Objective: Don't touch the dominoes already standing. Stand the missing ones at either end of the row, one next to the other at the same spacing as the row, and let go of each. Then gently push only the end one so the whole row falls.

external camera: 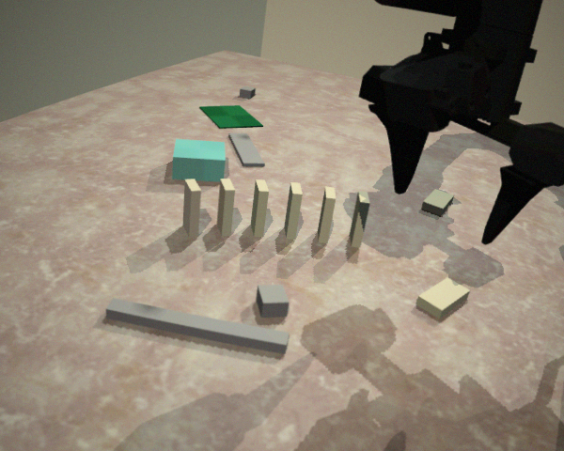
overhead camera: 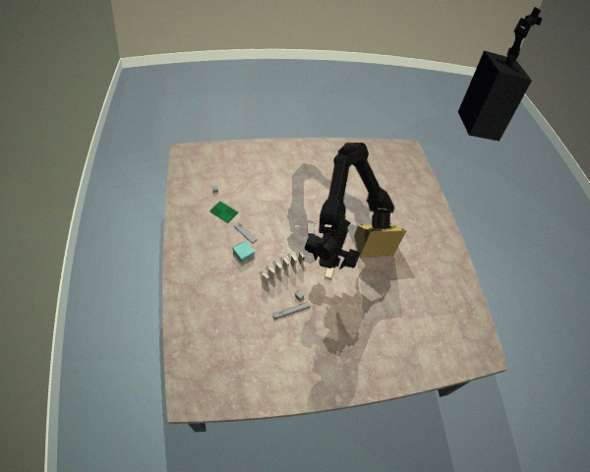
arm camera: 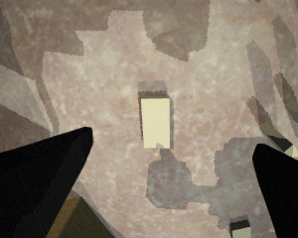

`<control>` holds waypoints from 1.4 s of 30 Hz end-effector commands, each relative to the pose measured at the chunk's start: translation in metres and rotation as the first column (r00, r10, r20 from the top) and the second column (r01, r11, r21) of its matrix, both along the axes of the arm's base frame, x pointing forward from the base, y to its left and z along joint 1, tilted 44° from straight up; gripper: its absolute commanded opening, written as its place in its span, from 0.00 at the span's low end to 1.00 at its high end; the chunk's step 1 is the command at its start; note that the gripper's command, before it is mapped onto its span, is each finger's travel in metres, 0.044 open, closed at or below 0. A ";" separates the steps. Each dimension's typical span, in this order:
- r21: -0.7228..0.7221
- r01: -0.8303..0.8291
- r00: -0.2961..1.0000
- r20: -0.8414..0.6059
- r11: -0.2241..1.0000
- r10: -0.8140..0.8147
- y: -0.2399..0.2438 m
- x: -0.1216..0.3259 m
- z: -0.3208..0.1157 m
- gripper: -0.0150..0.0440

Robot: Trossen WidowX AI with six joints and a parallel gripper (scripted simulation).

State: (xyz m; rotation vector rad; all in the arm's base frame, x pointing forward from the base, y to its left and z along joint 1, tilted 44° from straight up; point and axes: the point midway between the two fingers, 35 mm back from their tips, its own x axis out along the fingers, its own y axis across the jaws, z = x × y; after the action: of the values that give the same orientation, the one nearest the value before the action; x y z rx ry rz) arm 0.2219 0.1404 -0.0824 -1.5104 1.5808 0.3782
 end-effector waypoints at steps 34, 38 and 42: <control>-0.049 -0.067 0.995 -0.083 0.997 0.063 -0.058 -0.006 -0.067 1.00; -0.049 -0.067 0.995 -0.083 0.997 0.063 -0.058 -0.006 -0.067 1.00; -0.049 -0.067 0.995 -0.083 0.997 0.063 -0.058 -0.006 -0.067 0.82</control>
State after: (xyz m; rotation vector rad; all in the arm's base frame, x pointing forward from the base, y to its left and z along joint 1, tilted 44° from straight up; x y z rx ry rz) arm 0.2179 0.0857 -0.1494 -1.5969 1.6131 0.4422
